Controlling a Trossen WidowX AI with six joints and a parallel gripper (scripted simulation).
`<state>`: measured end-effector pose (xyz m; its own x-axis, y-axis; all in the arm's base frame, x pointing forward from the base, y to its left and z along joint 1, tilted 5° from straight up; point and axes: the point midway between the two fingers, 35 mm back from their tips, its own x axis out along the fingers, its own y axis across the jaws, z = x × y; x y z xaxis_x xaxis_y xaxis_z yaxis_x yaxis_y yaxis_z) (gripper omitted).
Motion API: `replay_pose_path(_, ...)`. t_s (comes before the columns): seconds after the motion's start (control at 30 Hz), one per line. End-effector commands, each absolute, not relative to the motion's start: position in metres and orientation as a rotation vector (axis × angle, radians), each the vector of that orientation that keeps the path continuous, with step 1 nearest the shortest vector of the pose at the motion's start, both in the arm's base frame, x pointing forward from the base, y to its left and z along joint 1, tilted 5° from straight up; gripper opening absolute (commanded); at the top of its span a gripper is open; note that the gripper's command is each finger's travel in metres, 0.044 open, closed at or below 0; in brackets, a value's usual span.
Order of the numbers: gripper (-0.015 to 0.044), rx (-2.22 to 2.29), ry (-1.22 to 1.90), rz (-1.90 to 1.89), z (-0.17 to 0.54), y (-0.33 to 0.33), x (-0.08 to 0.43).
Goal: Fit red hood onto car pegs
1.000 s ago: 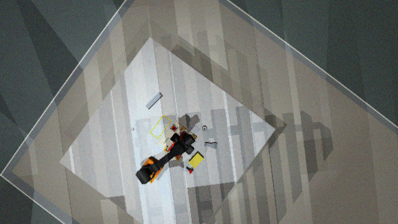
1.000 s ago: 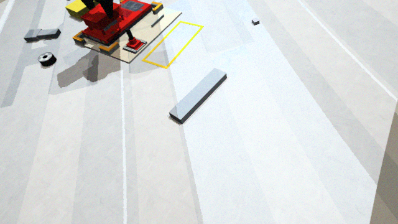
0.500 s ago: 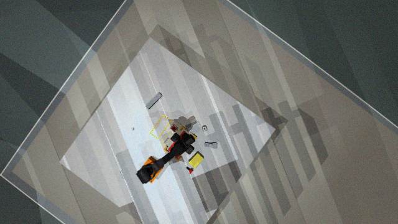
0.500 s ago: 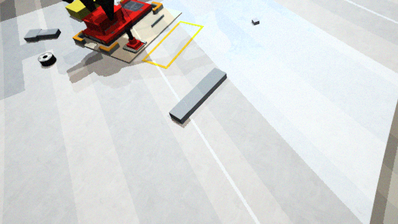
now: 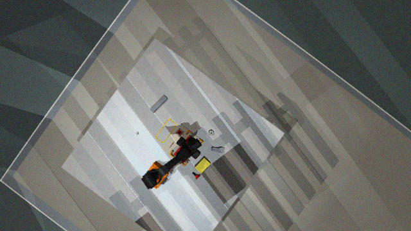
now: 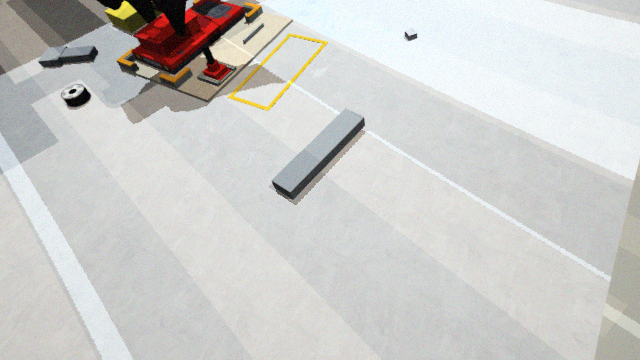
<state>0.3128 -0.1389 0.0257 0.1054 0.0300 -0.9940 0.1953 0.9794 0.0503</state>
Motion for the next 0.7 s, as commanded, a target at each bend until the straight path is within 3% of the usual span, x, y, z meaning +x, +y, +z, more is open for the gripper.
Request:
replay_pose_path(0.0, 0.0000, 0.192, 1.462, -0.123, 0.0233, -0.1382, 0.3130)
replay_pose_path(0.2, 0.0000, 0.186, 1.463, -0.123, 0.0252, -0.1388, 0.3128)
replay_pose_path(0.67, 0.0368, 0.186, 1.463, -0.123, 0.0244, -0.1388, 0.3128)
